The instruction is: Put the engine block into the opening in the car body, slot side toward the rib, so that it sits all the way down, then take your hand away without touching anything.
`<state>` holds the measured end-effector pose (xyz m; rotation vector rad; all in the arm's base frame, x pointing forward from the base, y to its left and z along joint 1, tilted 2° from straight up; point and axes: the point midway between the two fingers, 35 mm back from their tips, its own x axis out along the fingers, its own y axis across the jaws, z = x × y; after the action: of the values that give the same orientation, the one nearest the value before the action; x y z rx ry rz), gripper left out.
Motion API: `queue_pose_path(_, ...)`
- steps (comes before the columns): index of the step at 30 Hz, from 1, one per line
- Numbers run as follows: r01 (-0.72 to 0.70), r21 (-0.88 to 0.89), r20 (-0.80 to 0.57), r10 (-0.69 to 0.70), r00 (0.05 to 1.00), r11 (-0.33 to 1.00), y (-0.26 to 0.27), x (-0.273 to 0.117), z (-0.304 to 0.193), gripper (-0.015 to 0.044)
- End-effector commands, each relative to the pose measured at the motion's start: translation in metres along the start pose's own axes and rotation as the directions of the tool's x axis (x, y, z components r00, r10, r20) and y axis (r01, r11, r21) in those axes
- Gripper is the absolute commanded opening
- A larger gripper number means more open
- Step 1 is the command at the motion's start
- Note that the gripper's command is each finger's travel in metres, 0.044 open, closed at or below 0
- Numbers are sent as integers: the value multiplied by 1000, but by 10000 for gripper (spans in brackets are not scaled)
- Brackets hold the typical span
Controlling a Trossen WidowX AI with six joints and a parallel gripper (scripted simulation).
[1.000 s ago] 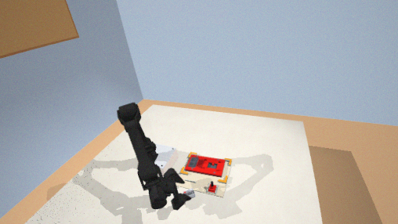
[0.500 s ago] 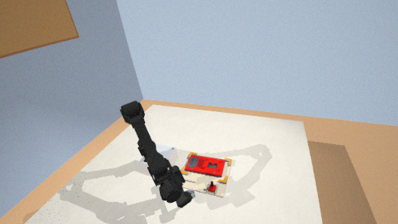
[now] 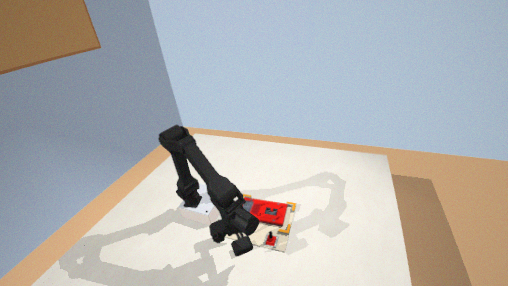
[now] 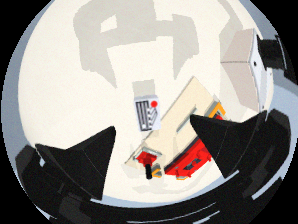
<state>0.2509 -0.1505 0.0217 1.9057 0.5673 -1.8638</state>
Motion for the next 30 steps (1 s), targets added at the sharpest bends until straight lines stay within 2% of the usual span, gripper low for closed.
queue_pose_path(1,-22,6,46,21,999,1000,2,-5,-1,440)
queue_pose_path(30,-22,6,46,21,999,1000,3,37,-2,440)
